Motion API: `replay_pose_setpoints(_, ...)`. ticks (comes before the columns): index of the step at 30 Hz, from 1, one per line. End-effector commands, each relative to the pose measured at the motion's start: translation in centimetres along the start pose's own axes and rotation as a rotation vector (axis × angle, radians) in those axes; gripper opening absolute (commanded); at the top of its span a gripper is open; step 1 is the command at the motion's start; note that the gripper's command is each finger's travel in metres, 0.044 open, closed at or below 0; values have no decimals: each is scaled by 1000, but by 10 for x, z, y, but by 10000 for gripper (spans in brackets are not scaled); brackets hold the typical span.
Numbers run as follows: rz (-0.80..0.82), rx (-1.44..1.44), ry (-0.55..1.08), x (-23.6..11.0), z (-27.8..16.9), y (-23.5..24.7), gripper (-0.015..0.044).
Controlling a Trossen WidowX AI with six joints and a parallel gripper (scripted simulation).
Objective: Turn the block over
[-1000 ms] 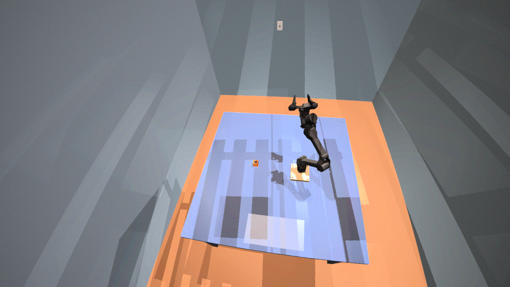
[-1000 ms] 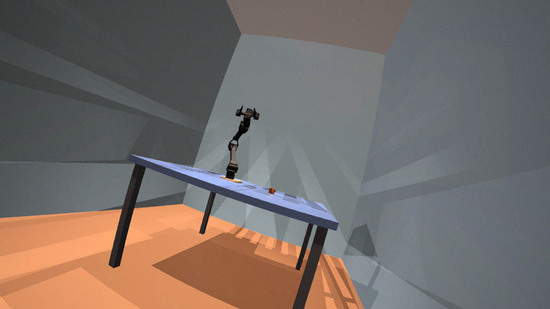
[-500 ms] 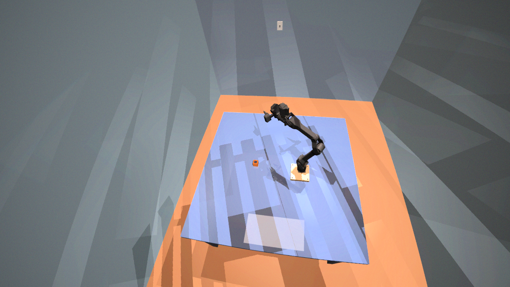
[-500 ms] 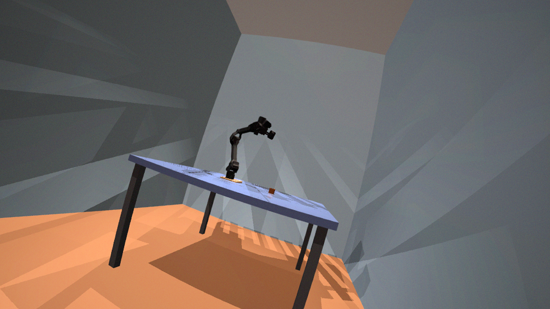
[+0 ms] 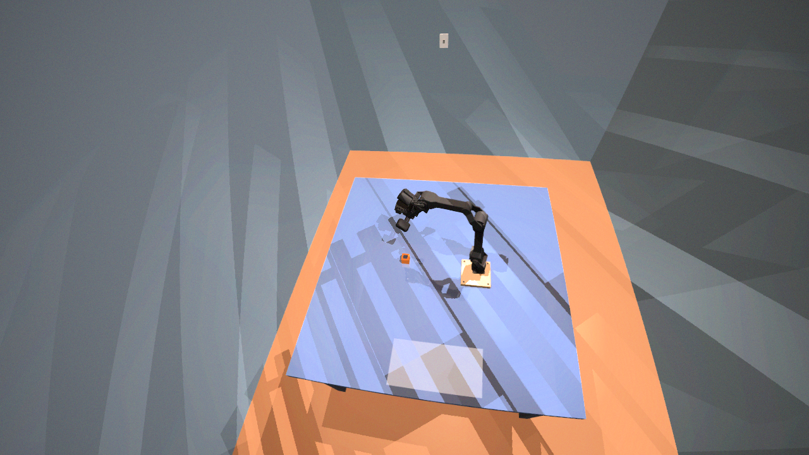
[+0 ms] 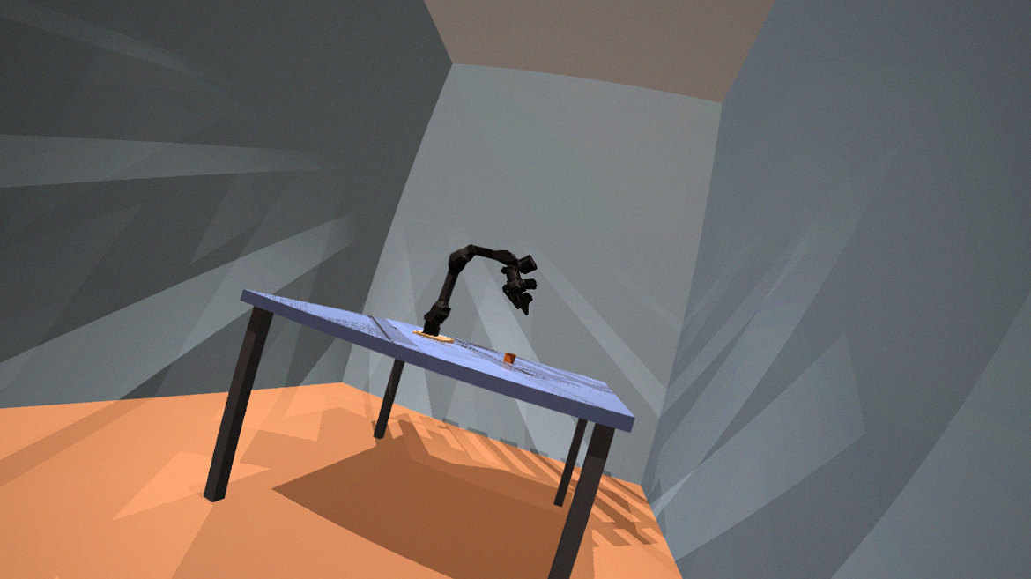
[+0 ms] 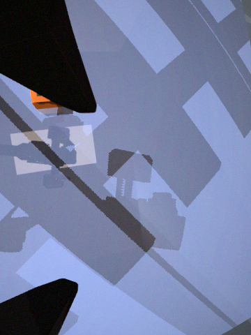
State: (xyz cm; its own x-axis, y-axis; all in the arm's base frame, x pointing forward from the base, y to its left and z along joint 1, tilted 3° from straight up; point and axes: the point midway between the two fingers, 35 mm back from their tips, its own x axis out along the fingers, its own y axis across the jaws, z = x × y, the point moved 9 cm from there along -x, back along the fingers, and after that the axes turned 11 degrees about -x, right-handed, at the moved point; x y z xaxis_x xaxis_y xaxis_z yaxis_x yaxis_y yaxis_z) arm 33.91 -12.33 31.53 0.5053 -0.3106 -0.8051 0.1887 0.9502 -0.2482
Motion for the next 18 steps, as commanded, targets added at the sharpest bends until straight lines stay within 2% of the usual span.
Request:
replay_pose_setpoints(1,109,-67,150,25,1,35,440)
replay_pose_setpoints(8,279,-222,521,70,-15,111,440)
replay_pose_setpoints(16,282,-226,531,76,-13,112,440)
replay_pose_setpoints(18,282,-226,531,89,-21,115,440)
